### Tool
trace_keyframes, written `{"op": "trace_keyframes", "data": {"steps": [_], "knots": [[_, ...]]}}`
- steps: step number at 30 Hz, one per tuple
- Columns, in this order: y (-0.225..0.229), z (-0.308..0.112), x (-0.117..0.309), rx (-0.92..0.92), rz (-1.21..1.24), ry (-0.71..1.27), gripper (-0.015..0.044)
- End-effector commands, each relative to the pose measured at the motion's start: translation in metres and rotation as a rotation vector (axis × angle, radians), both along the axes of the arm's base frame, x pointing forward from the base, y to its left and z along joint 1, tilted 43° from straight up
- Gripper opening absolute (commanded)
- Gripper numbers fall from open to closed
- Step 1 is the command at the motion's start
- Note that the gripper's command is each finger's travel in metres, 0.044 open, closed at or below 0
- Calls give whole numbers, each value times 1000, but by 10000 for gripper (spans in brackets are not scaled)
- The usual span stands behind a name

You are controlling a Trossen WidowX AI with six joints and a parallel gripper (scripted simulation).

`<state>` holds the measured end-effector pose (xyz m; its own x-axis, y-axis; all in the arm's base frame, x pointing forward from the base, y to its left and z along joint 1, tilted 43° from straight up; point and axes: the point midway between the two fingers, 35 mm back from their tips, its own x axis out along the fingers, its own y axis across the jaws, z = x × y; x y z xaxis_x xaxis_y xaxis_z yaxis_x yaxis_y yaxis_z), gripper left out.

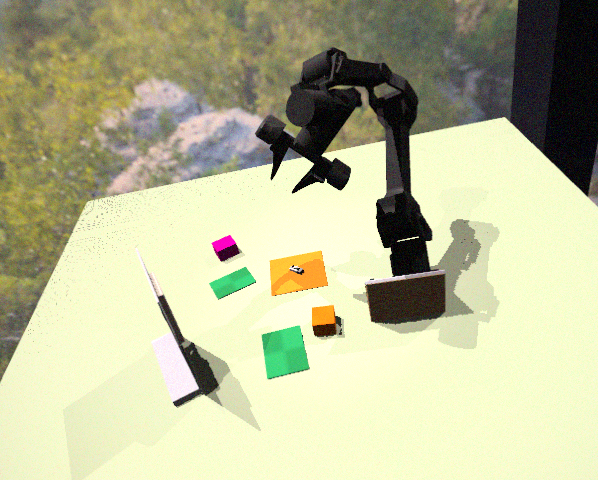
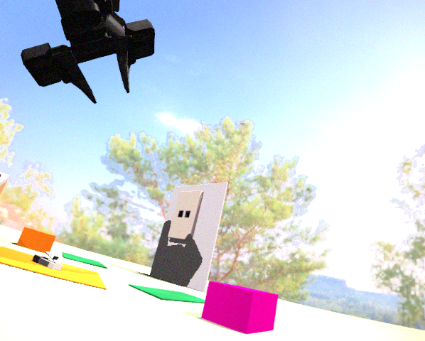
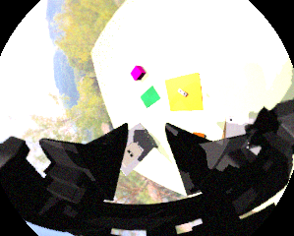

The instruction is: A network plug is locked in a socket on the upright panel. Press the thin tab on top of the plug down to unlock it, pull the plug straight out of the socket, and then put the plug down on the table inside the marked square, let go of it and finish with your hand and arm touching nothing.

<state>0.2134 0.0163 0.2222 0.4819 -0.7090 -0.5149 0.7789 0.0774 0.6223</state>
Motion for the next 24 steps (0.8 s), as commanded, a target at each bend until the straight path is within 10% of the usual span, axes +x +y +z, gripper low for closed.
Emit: {"op": "trace_keyframes", "data": {"steps": [1,6,24], "knots": [[1,2,-1,3,7,9,314],[1,2,-1,3,7,9,440],[1,2,-1,3,7,9,440]]}}
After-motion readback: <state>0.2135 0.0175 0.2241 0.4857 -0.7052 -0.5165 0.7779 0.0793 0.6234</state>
